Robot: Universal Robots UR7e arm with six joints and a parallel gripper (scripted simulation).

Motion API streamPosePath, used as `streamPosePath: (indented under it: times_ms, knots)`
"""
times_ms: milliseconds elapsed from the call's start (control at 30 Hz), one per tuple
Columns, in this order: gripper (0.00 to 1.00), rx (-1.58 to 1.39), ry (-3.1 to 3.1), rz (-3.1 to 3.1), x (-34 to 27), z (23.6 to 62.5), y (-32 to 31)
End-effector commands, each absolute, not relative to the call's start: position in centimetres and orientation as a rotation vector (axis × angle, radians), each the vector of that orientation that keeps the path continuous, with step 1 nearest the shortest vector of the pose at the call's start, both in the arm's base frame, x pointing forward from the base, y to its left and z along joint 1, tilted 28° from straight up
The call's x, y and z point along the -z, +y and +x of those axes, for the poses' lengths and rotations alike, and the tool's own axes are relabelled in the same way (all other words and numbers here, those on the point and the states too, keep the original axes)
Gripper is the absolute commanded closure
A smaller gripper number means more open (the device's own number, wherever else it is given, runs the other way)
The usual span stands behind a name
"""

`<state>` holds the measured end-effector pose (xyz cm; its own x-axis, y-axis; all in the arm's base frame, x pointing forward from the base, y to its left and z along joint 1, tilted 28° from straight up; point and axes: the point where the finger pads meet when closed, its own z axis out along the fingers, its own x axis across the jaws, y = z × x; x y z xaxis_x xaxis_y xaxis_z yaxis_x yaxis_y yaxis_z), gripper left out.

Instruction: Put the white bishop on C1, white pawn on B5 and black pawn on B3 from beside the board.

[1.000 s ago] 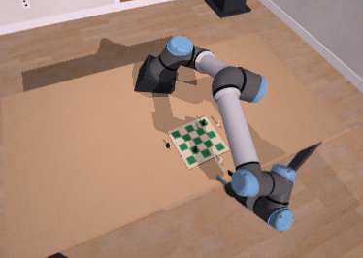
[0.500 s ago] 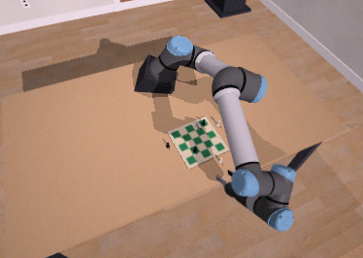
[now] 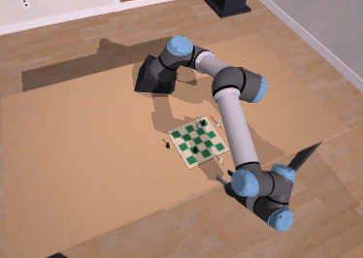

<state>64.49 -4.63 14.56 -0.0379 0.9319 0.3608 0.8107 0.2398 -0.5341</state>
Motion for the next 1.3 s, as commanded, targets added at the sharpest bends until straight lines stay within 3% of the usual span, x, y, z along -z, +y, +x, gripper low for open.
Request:
streamPosePath:
  times_ms: [0,433,800,1267]
  knots:
    - [0.0,-0.239,-1.869,-1.596,-14.7,64.5,-4.7]
    - [0.0,-0.239,-1.869,-1.595,-14.8,64.5,-4.8]
    - [0.0,-0.239,-1.869,-1.595,-20.6,63.0,-7.4]
    - [0.0,-0.238,-1.87,-1.597,-22.3,62.6,-8.2]
